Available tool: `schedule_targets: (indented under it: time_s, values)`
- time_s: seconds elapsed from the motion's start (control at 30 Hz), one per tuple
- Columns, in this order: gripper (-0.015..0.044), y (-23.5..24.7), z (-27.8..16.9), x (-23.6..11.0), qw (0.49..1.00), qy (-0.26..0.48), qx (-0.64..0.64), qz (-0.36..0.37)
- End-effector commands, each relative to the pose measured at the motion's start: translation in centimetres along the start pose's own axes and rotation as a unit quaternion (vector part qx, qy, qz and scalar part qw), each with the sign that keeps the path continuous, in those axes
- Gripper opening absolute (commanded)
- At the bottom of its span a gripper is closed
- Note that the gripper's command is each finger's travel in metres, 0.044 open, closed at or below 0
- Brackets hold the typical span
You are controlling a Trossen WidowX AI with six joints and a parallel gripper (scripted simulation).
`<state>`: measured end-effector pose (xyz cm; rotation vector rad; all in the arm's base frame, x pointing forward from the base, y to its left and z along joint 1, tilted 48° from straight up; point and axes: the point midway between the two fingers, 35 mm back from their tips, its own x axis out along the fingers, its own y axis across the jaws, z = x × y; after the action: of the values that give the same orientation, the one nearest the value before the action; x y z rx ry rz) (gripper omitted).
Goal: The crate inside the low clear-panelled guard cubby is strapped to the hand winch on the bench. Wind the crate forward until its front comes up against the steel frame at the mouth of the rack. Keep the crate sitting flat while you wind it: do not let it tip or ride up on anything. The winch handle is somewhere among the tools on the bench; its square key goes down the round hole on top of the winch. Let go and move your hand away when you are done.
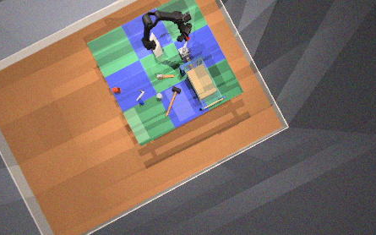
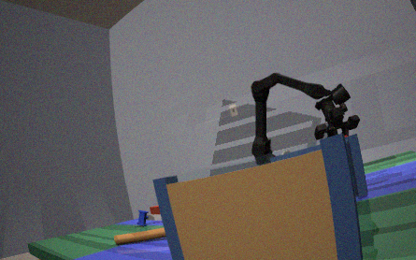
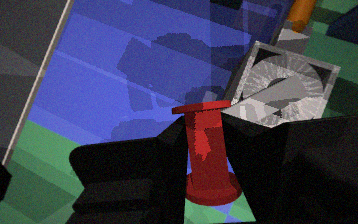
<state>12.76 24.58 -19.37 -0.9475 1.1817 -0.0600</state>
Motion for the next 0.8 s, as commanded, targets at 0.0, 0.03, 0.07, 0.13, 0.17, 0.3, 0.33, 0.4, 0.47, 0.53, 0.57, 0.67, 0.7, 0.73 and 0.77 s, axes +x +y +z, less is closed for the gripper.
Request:
schedule_targets:
  time_s: [0.0,0.03,0.07,0.13,0.17,0.3,0.33,0.4,0.47,0.53,0.57,0.67,0.7,0.73,0.77]
  values:
    - [0.0,-0.4,-1.5,-0.4,1.0,0.01,-0.012,-0.004]
    - [0.0,-0.5,-1.6,-0.5,1.0,0.01,-0.012,-0.004]
    - [0.0,-0.5,-1.6,-0.5,1.0,0.01,-0.012,-0.004]
    - [0.0,-0.6,-1.8,-0.6,1.0,0.01,-0.012,-0.004]
    - [0.0,-0.7,-1.9,-0.6,1.0,0.01,-0.012,-0.004]
    - [0.0,-0.9,-2.3,-0.8,1.0,0.01,-0.012,-0.004]
    - [0.0,-1.0,-2.4,-0.8,1.0,0.01,-0.012,-0.004]
    - [0.0,-1.1,-2.5,-0.9,1.0,0.01,-0.012,-0.004]
    - [0.0,-1.3,-2.7,-1.0,1.0,0.01,-0.012,-0.004]
    - [0.0,-1.4,-2.8,-1.1,1.0,0.01,-0.012,-0.004]
    - [0.0,-1.5,-2.9,-1.1,1.0,0.01,-0.012,-0.004]
    - [0.0,-1.7,-3.2,-1.2,1.0,0.01,-0.013,-0.004]
    - [0.0,-1.8,-3.3,-1.3,1.0,0.01,-0.013,-0.004]
    - [0.0,-1.9,-3.3,-1.3,1.0,0.01,-0.013,-0.004]
    - [0.0,-1.9,-3.4,-1.4,1.0,0.01,-0.013,-0.004]
